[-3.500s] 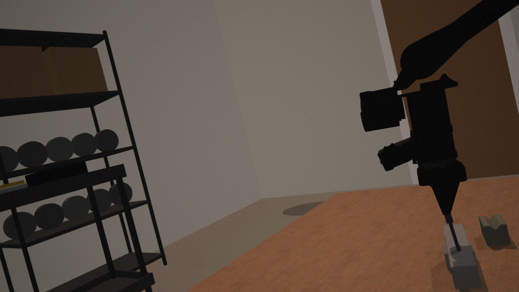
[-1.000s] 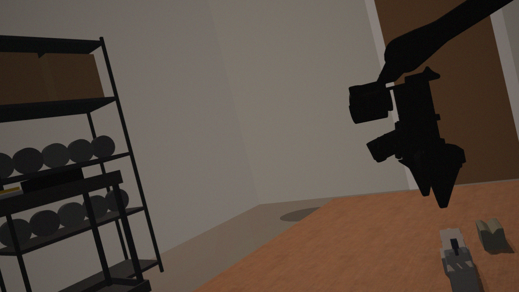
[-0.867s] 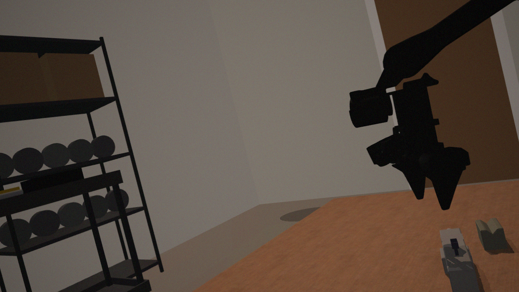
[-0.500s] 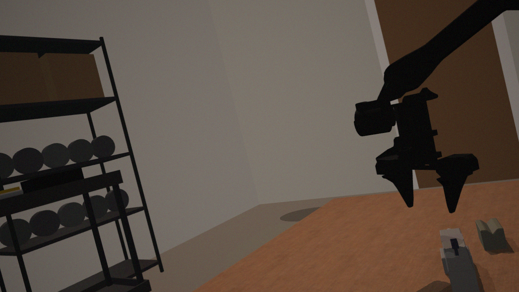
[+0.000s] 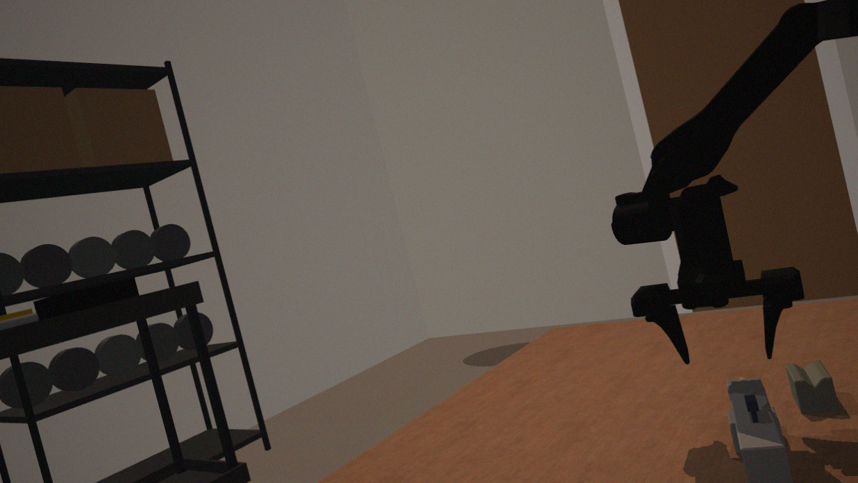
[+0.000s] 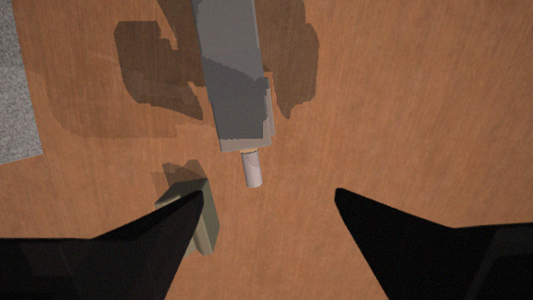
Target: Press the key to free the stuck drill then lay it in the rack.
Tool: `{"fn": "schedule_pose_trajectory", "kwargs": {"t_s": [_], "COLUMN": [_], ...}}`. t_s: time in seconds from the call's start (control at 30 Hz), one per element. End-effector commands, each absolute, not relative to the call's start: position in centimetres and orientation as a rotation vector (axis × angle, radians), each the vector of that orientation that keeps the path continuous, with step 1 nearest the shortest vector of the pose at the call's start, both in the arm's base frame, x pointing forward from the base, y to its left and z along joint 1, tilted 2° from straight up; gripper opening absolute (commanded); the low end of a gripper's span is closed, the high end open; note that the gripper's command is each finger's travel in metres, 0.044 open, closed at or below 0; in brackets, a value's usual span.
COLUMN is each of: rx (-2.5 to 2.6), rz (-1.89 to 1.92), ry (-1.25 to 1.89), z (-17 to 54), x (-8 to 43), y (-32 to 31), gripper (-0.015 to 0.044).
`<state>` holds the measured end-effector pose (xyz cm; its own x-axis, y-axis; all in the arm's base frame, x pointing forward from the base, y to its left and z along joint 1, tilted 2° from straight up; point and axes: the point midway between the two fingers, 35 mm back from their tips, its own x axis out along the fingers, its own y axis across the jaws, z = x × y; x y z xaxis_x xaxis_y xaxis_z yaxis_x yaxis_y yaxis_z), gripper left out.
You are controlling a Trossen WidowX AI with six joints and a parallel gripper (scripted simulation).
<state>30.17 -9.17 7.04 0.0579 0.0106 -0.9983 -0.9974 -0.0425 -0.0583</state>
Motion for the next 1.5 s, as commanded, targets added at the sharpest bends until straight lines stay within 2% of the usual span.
{"fn": "schedule_pose_trajectory", "kwargs": {"t_s": [0.0, 0.53, 1.47], "rx": [-1.339, -1.339, -1.338], "rz": [1.321, 1.321, 1.322], "ry": [1.081, 1.081, 1.08], "z": [5.4, 5.2, 1.0], "x": [29.3, 29.3, 29.3], "y": [-10.4, -10.4, -9.1], "gripper": [0.044, 0.044, 0.044]}}
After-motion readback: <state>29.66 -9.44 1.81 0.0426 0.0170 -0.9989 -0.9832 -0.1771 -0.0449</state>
